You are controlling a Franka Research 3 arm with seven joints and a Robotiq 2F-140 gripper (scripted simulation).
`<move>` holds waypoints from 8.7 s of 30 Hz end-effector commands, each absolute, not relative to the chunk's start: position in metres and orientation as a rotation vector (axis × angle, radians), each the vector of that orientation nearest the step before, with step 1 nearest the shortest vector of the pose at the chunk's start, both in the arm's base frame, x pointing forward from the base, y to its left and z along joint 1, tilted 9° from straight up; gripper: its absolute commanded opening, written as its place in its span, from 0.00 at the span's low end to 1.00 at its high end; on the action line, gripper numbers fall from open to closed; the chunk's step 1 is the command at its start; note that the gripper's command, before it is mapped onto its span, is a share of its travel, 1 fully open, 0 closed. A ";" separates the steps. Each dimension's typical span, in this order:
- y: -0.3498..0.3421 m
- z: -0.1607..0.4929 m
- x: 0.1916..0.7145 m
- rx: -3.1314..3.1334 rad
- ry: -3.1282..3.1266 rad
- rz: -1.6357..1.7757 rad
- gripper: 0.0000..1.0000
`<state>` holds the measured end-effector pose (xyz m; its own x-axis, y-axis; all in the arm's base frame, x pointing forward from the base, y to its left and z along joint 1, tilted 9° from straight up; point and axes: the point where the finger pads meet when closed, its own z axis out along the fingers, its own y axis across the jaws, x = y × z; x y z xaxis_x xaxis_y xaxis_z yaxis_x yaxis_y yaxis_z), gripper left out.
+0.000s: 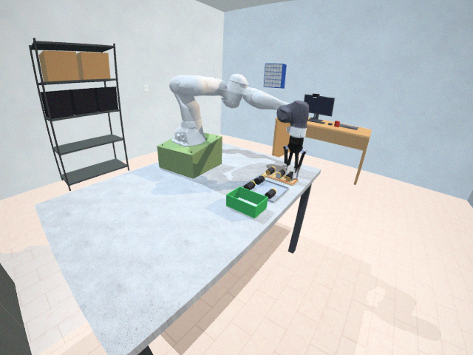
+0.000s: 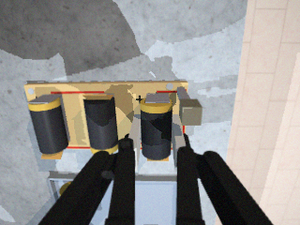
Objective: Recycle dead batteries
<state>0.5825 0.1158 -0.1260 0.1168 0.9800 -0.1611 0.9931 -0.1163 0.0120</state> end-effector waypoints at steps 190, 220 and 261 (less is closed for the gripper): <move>0.122 -0.091 0.583 2.250 2.007 -0.167 0.29; 0.123 -0.091 0.585 2.250 2.007 -0.167 0.29; 0.121 -0.090 0.586 2.250 2.007 -0.167 0.29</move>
<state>0.5835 0.1219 -0.0921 0.1160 0.9798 -0.1626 0.9932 -0.1155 0.0127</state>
